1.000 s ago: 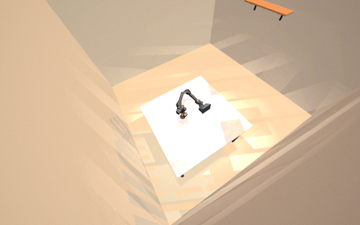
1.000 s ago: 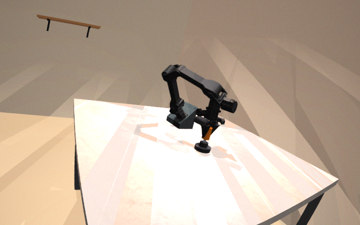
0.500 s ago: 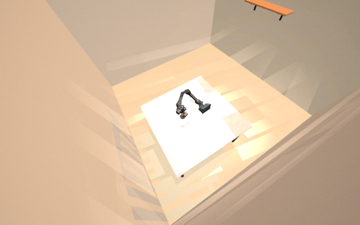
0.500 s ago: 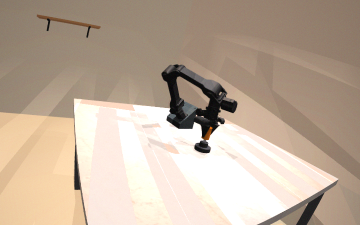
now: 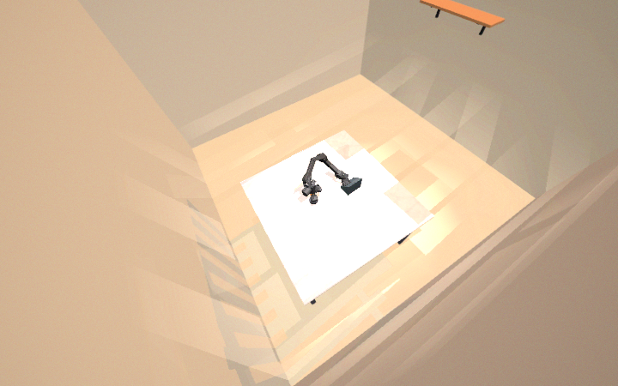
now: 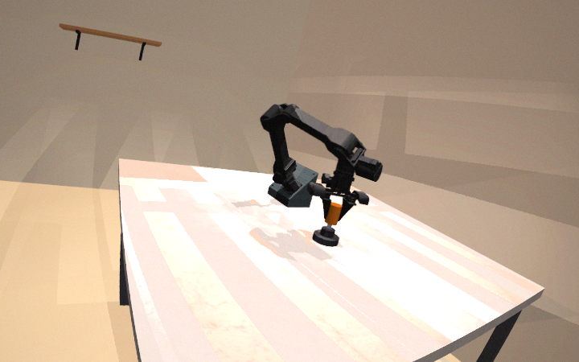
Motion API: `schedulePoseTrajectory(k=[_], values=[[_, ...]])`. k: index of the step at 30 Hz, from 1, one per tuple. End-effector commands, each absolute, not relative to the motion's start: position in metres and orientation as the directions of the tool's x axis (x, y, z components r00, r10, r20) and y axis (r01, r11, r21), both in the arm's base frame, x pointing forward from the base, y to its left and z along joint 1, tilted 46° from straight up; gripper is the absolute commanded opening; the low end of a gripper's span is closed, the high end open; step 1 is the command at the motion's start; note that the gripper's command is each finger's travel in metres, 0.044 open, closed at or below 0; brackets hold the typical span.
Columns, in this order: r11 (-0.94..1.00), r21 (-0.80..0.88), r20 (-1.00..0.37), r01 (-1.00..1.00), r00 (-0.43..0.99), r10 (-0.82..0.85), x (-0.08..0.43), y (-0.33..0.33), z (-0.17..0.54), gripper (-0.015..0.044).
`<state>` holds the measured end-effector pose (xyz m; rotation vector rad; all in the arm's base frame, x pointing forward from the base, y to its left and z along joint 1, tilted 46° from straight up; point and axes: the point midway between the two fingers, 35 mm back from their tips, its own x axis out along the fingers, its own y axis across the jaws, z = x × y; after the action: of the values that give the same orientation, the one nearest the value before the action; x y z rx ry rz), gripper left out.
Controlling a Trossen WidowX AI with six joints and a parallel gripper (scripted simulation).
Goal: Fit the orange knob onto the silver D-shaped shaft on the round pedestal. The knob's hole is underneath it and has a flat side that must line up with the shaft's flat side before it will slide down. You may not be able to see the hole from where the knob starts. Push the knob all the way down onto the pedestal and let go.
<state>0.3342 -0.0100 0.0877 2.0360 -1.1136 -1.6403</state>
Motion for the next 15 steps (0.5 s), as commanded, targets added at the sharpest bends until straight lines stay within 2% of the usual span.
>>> schedulePoseTrajectory(k=[1, 8, 15], values=[[-0.572, 0.548, -0.695, -0.611, 0.049, -0.718, 0.3338, -0.0097, 0.0865, 0.0], [-0.319, 0.265, -0.695, -0.91, 0.049, -0.718, 0.3325, -0.0105, 0.0867, 0.0], [-0.02, -0.05, -0.695, -0.999, 0.049, -0.718, 0.3329, -0.0097, 0.0884, 0.0]])
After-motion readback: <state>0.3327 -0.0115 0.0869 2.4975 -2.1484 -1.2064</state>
